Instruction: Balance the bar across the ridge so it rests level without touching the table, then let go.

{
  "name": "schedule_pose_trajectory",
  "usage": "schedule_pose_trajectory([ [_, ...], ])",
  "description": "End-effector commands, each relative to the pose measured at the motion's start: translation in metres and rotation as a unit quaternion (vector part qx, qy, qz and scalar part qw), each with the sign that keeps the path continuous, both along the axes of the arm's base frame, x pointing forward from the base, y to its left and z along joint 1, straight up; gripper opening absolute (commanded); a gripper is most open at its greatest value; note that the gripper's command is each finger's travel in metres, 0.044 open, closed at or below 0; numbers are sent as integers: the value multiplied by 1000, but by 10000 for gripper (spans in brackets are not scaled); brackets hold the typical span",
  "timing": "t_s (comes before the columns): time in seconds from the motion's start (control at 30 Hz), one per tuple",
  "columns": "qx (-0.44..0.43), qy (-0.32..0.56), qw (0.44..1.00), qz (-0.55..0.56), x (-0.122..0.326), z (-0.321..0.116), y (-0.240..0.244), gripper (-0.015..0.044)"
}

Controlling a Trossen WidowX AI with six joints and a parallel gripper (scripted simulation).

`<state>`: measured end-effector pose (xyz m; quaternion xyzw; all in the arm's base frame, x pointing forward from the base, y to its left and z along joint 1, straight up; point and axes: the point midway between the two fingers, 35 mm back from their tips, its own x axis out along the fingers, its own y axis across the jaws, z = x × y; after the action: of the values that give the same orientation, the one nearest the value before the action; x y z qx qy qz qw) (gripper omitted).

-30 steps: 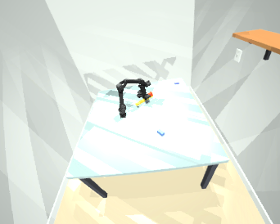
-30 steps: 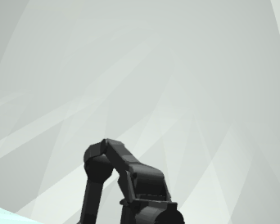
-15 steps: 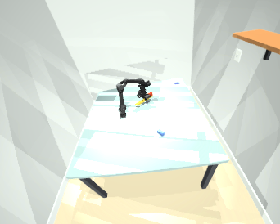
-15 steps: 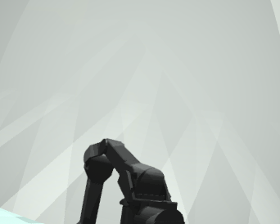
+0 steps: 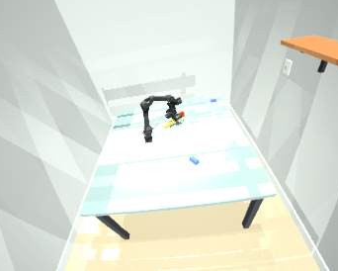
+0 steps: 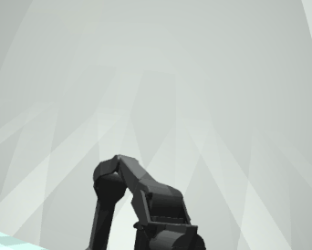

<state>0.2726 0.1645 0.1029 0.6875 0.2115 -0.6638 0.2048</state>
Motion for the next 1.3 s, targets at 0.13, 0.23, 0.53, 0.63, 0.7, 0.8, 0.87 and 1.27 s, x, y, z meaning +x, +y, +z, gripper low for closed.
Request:
schedule_pose_trajectory([
  [0.13,0,0,1000,0,0,0,0,173],
  [0.23,0,0,1000,0,0,0,0,185],
  [0.53,0,0,1000,0,0,0,0,185],
  [0.63,0,0,1000,0,0,0,0,238],
  [0.7,0,0,1000,0,0,0,0,290],
  [0.8,0,0,1000,0,0,0,0,369],
  [0.87,0,0,1000,0,0,0,0,421],
  [1.27,0,0,1000,0,-1,92,-1,440],
])
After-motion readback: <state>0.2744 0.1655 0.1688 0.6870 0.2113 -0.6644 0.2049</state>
